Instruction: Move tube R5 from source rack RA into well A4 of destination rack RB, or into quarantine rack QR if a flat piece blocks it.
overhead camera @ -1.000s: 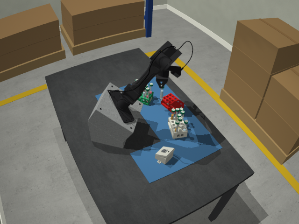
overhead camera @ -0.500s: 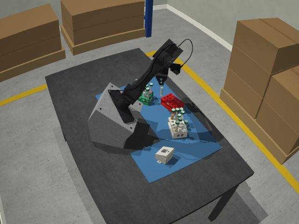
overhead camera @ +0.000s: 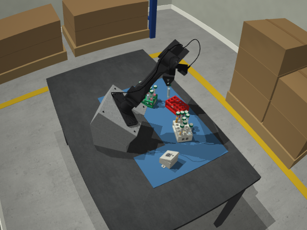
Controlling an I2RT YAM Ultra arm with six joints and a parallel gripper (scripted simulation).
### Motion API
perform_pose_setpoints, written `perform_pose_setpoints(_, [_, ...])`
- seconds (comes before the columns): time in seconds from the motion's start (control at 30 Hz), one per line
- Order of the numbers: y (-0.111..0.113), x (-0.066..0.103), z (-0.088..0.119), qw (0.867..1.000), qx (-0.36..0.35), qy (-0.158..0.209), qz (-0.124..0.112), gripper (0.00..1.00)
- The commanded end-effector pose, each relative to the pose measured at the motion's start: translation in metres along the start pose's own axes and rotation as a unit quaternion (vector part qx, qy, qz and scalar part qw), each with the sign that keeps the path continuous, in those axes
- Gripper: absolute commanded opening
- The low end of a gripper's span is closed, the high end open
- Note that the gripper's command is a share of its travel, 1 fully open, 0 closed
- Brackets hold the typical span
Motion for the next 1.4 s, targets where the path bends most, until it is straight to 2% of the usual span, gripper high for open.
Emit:
perform_pose_setpoints(0.0, [0.005, 0.005, -0.009, 1.0, 0.008, -0.007, 0.003, 0.0])
perform_pose_setpoints(0.7, [0.022, 0.004, -0.035, 1.0, 0.005, -0.005, 0.003, 0.0])
perform_pose_setpoints(0.8, [0.024, 0.006, -0.034, 1.0, 0.003, -0.006, -0.004, 0.0])
perform_pose_setpoints(1.37, [0.024, 0.006, -0.034, 1.0, 0.003, -0.006, -0.004, 0.0])
Point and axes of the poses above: the point where the finger pads meet when closed, its own x axis back along the fingers, its own y axis across the jaws, z = x × y, the point moved 4 cm from there along x, back along the fingers, and after that the axes turned 13 degrees about x, right-handed, at the moved point
